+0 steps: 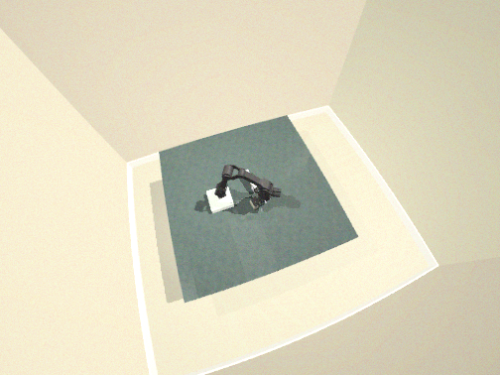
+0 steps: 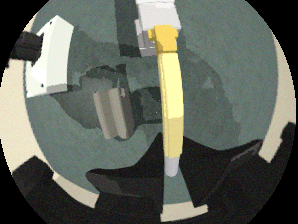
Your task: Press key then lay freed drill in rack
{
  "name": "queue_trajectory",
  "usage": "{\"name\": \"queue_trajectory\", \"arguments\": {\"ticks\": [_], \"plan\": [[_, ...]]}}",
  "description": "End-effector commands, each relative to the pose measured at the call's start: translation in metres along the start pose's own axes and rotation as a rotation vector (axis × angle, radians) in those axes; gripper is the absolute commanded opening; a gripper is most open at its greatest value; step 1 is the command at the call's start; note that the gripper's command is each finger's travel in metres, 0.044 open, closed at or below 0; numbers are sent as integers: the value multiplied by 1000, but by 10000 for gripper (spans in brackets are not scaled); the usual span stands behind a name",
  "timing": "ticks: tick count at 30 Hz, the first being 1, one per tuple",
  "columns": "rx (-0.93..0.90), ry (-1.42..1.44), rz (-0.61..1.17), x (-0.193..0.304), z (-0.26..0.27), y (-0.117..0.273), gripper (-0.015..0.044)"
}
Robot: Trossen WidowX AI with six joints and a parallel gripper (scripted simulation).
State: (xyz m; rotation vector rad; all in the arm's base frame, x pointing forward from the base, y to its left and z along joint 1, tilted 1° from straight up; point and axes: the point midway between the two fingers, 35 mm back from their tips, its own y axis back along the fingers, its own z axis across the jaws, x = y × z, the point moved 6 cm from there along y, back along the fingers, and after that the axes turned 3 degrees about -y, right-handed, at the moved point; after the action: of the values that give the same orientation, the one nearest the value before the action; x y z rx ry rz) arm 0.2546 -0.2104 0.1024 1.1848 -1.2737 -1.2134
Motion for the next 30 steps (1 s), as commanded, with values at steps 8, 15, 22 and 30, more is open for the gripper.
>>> {"name": "queue_trajectory", "arguments": {"ticks": [8, 15, 22, 30], "plan": [[4, -1, 3, 1, -2, 4, 0], [4, -1, 4, 2, -1, 4, 0], [3, -1, 4, 7, 14, 5, 0], [1, -1, 5, 14, 30, 6, 0]]}}
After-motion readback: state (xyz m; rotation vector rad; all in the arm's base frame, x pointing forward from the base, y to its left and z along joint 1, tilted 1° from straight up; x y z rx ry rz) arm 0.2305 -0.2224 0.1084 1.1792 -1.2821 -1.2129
